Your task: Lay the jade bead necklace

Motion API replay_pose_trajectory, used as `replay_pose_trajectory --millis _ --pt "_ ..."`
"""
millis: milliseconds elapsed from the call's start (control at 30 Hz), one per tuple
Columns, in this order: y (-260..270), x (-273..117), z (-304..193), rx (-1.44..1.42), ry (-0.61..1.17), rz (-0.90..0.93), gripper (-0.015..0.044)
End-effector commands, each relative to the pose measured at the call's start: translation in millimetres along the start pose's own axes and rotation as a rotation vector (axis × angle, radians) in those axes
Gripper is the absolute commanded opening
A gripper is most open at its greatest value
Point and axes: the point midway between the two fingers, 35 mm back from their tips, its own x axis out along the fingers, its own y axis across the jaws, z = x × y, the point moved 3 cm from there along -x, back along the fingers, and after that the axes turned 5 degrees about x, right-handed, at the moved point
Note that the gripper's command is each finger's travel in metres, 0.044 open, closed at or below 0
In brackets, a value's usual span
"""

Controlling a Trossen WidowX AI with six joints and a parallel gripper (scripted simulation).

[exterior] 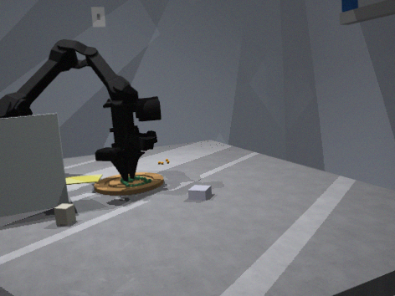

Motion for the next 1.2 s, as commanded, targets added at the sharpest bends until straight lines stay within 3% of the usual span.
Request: replay_pose_trajectory --millis 0,400,567,1167 --pt "-2.9 9.4 -2.8 0.014 0.012 -0.001 0.0120" --pt "-3.7 16.5 -3.6 0.016 0.014 -0.003 0.0120" --pt "-2.5 14.8 -2.0 0.006 0.007 -0.005 0.0000" --pt "-2.5 14.8 -2.0 0.006 0.007 -0.005 0.0000"
